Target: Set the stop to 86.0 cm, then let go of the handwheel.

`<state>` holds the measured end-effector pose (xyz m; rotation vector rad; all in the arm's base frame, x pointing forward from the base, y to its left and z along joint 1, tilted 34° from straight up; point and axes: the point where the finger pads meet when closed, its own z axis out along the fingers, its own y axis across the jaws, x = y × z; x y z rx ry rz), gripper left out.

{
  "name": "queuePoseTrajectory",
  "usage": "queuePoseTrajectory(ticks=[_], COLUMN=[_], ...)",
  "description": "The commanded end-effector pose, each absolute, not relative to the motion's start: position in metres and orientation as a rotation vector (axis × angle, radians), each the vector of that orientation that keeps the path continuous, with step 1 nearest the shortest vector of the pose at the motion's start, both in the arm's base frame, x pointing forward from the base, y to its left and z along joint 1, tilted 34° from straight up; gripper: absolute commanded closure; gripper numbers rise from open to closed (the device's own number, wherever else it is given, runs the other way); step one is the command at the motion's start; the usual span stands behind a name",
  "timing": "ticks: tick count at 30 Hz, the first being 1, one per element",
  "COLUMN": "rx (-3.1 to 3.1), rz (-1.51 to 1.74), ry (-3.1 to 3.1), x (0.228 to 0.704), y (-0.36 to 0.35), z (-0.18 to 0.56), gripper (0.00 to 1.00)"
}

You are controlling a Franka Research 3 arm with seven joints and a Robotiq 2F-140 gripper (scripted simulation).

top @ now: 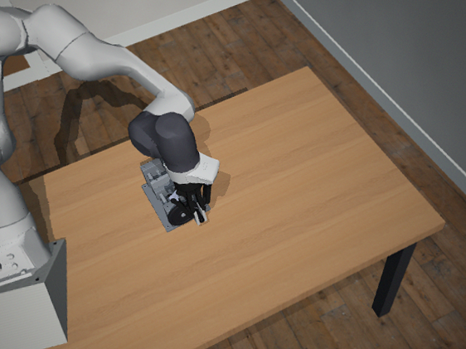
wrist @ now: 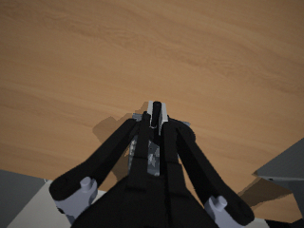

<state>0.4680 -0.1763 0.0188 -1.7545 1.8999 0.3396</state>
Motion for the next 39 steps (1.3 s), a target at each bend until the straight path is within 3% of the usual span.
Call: queuePoseTrajectory(ticks=[1, 39], rx=[-1.761, -1.761], rz=[0.341, 0.341], ry=[1.895, 1.895], x=[0.466, 0.405], y=[-0.166, -0.161], z=[0.003, -0.003], gripper=[0.96, 0.96])
